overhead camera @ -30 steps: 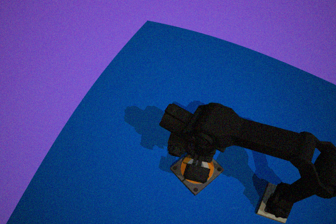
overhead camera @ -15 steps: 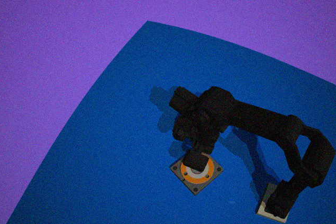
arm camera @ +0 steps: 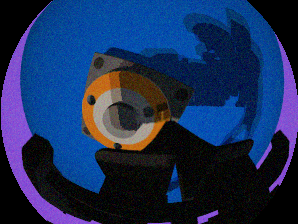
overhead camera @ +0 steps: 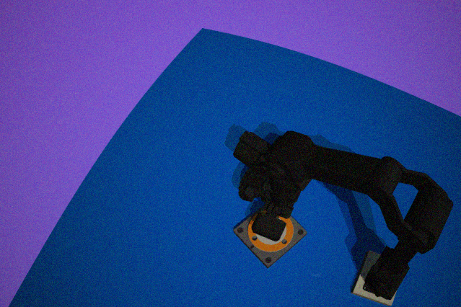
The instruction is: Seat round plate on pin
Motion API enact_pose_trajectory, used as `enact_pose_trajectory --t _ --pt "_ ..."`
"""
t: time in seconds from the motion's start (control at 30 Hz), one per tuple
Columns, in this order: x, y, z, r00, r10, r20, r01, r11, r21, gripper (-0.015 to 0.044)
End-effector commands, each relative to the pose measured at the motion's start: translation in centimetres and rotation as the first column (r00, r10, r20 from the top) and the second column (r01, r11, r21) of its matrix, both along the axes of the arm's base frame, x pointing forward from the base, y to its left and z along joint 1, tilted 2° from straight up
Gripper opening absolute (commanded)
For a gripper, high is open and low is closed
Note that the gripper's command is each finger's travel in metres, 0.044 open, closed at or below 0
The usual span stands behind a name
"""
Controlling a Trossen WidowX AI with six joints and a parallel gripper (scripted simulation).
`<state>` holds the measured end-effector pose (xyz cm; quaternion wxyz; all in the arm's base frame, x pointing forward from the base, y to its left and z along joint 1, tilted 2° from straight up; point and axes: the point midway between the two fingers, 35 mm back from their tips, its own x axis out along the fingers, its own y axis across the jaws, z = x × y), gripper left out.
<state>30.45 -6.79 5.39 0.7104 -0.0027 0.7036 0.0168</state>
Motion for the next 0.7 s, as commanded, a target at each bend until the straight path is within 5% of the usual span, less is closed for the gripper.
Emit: enact_pose_trajectory --t 0.0,0.67 --pt "0.6 0.0 0.0 1.0 -0.004 0.003 0.004 1.0 0.003 0.0" --pt "1.9 0.2 -0.1 1.0 -0.004 0.004 0.004 1.0 0.003 0.0"
